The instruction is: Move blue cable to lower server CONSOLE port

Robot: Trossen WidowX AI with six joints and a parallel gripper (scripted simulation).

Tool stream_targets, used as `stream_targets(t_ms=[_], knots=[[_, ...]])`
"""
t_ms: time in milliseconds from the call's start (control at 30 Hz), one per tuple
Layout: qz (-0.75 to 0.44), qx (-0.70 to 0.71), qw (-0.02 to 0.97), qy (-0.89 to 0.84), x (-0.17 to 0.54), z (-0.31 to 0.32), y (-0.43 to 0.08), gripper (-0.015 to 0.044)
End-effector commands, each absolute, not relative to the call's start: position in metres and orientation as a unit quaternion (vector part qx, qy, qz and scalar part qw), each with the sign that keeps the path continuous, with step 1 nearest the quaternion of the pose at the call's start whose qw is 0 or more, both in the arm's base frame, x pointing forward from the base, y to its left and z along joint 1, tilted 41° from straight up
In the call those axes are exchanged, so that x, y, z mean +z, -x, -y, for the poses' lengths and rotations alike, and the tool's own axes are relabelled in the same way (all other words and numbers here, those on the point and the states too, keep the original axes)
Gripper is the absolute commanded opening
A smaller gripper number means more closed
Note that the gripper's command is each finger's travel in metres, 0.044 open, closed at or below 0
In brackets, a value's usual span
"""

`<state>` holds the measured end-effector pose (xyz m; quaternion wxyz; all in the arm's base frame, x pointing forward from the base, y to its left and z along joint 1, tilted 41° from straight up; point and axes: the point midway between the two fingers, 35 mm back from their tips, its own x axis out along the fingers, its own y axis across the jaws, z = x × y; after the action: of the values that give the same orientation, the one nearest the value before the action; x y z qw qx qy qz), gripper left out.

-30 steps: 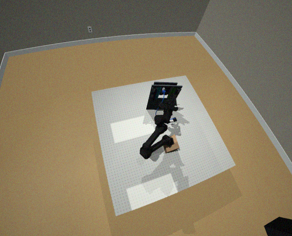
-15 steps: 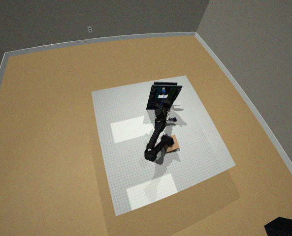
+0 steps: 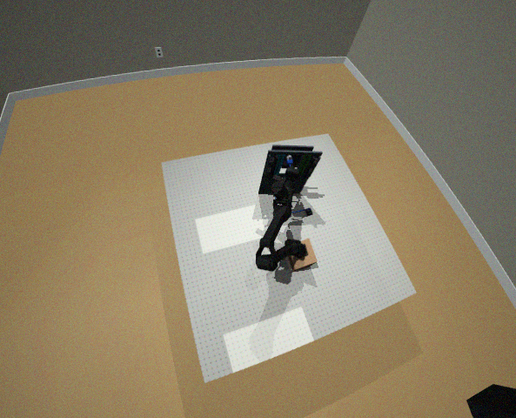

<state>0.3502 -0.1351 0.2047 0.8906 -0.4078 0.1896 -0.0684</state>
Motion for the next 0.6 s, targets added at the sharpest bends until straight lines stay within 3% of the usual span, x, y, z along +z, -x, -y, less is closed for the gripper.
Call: stream_targets(t_ms=[0,567], knots=[[-0.186,-0.073,0.891,0.407,0.207,0.136,-0.356,0.0239],[-0.185,-0.073,0.891,0.408,0.206,0.140,-0.381,0.0239]])
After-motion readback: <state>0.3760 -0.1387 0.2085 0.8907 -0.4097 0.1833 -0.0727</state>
